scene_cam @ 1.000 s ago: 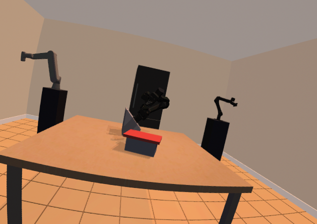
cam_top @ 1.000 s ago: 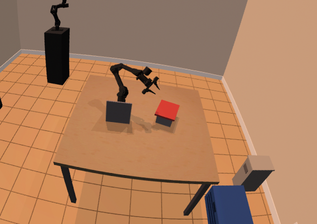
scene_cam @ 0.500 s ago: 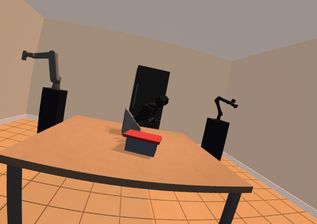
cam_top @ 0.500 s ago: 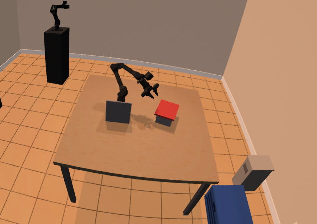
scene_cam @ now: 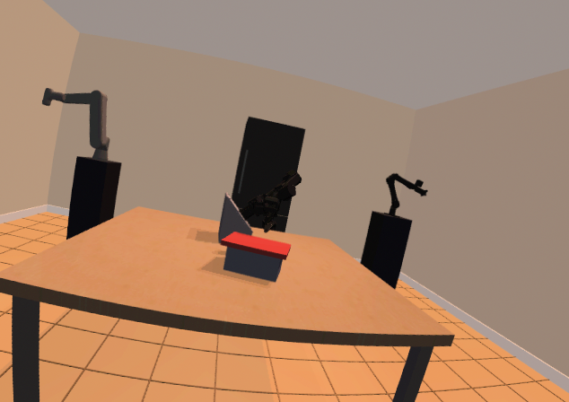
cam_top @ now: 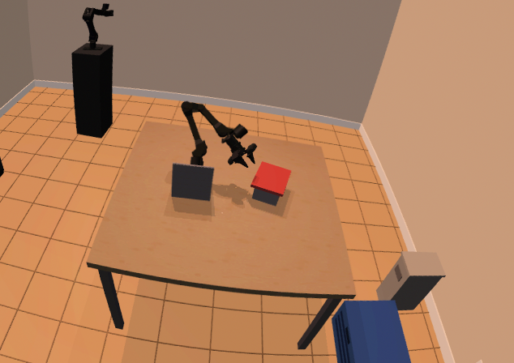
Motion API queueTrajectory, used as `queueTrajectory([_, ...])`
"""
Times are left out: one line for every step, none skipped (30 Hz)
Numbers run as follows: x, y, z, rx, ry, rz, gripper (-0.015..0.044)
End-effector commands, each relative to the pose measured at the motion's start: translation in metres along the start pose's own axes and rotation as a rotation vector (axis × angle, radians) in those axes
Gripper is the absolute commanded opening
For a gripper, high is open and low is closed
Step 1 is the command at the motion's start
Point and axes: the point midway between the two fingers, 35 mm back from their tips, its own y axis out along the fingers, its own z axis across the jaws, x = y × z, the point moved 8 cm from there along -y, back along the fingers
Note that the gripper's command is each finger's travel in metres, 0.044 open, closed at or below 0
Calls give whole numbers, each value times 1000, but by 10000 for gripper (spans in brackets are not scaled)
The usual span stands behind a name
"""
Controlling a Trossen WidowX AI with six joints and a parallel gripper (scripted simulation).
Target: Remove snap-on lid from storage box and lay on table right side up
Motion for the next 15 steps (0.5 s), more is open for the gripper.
queueTrajectory([-1, 3, -1, 7, 5, 1, 235])
queueTrajectory([-1, 4, 0, 7, 5, 1, 235])
queueTrajectory([-1, 6, 0, 7, 5, 1, 235])
queueTrajectory([-1, 7, 0, 7, 5, 1, 235])
queueTrajectory([-1, 9, 0, 7, 5, 1, 235])
queueTrajectory([-1, 10, 1, 7, 4, 1, 235])
queueTrajectory([-1, 12, 1, 7, 4, 1, 235])
queueTrajectory([-2, 13, 1, 7, 4, 1, 235])
queueTrajectory([-2, 15, 1, 7, 4, 1, 235])
queueTrajectory([-2, 16, 1, 7, 4, 1, 235])
queueTrajectory([-2, 18, 1, 7, 4, 1, 235])
queueTrajectory([-2, 19, 2, 7, 4, 1, 235])
queueTrajectory([-2, 21, 2, 7, 4, 1, 235])
queueTrajectory([-2, 22, 2, 7, 4, 1, 235])
queueTrajectory([-2, 24, 2, 7, 4, 1, 235])
